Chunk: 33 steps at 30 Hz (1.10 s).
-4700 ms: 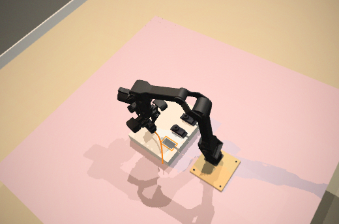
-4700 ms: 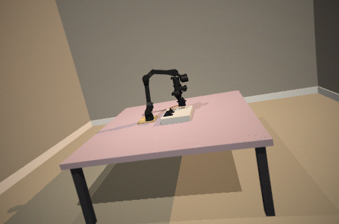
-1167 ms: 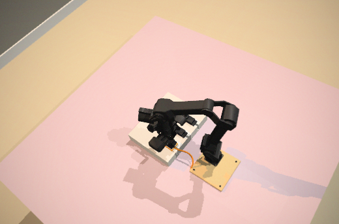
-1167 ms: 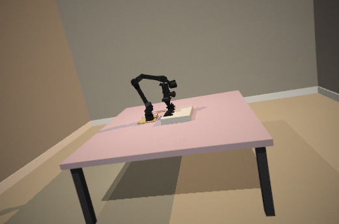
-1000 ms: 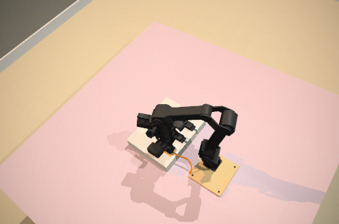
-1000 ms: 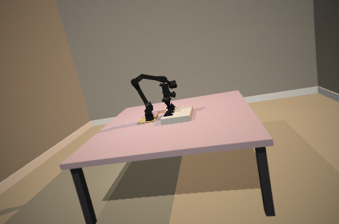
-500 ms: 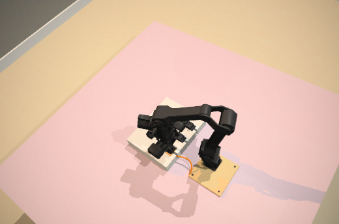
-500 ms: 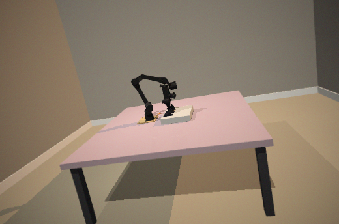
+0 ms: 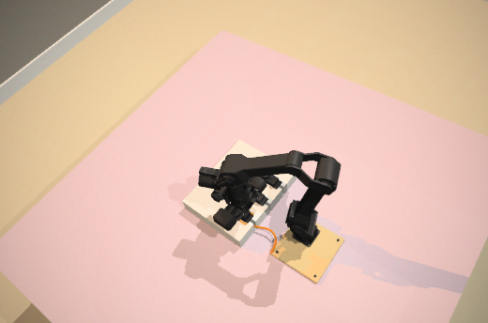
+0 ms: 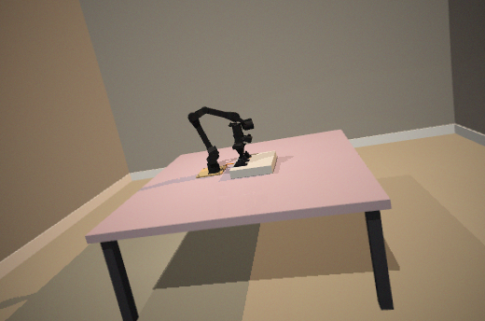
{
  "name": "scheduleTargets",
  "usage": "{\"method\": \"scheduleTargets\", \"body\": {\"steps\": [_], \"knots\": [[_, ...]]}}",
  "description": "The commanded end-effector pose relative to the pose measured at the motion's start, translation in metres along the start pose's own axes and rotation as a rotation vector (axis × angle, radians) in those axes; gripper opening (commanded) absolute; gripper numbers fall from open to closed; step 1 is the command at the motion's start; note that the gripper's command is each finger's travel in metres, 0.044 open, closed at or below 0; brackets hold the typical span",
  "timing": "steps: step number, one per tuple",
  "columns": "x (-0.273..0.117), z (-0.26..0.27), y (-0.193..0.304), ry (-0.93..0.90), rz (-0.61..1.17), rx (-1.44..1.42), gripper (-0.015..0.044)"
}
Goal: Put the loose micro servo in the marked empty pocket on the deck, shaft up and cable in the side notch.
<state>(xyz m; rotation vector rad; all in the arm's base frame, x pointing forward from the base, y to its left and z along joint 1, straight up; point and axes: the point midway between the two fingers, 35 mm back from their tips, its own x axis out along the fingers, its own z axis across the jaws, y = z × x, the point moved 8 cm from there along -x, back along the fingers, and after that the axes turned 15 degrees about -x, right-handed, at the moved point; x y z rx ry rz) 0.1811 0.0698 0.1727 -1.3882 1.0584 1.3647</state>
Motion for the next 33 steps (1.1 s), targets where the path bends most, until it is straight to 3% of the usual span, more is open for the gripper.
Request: {"method": "scheduleTargets", "body": {"steps": [1, 6, 13, 22, 29, 33], "knots": [[0.004, 0.0, 0.0, 0.002, 0.0, 0.002, 0.0], [0.007, 0.0, 0.0, 0.002, 0.0, 0.002, 0.0], [0.005, 0.0, 0.0, 0.002, 0.0, 0.002, 0.0184], [-0.031, 0.0, 0.004, 0.002, 0.001, 0.002, 0.0187], [-0.031, 0.0, 0.003, 0.002, 0.001, 0.002, 0.0187], [-0.037, -0.002, -0.01, 0.001, 0.004, -0.001, 0.0293]]}}
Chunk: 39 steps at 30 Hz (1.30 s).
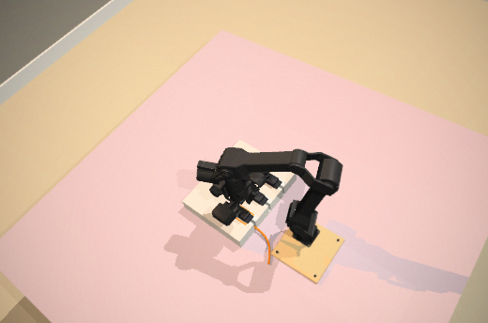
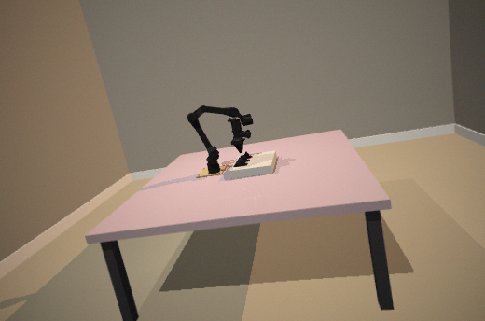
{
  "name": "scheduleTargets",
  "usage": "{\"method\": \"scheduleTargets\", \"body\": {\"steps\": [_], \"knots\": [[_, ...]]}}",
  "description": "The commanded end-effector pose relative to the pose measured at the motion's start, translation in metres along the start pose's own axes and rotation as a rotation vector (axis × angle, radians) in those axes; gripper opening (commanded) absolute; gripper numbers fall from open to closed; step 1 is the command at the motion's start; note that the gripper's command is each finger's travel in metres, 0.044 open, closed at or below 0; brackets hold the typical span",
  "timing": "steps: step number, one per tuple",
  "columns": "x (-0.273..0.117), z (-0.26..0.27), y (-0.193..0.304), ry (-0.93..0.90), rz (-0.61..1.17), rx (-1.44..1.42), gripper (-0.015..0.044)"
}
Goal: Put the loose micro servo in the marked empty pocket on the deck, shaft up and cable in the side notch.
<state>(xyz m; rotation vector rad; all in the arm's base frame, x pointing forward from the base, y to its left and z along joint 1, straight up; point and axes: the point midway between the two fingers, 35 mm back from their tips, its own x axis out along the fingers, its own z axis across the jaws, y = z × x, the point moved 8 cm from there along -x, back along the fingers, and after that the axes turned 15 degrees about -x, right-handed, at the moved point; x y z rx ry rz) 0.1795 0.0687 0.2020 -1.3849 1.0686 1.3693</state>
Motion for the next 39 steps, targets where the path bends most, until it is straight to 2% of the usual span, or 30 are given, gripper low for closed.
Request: {"method": "scheduleTargets", "body": {"steps": [1, 6, 13, 18, 24, 39], "knots": [[-0.013, -0.002, -0.017, 0.0, -0.007, -0.003, 0.0319], [-0.041, -0.012, -0.059, 0.002, -0.015, 0.0, 0.044], [-0.066, -0.027, -0.103, 0.003, -0.019, 0.0, 0.044], [-0.068, -0.027, -0.103, 0.003, -0.021, 0.0, 0.044], [-0.103, -0.025, -0.092, 0.003, -0.05, 0.0, 0.044], [-0.103, -0.025, -0.092, 0.003, -0.05, 0.0, 0.044]]}}
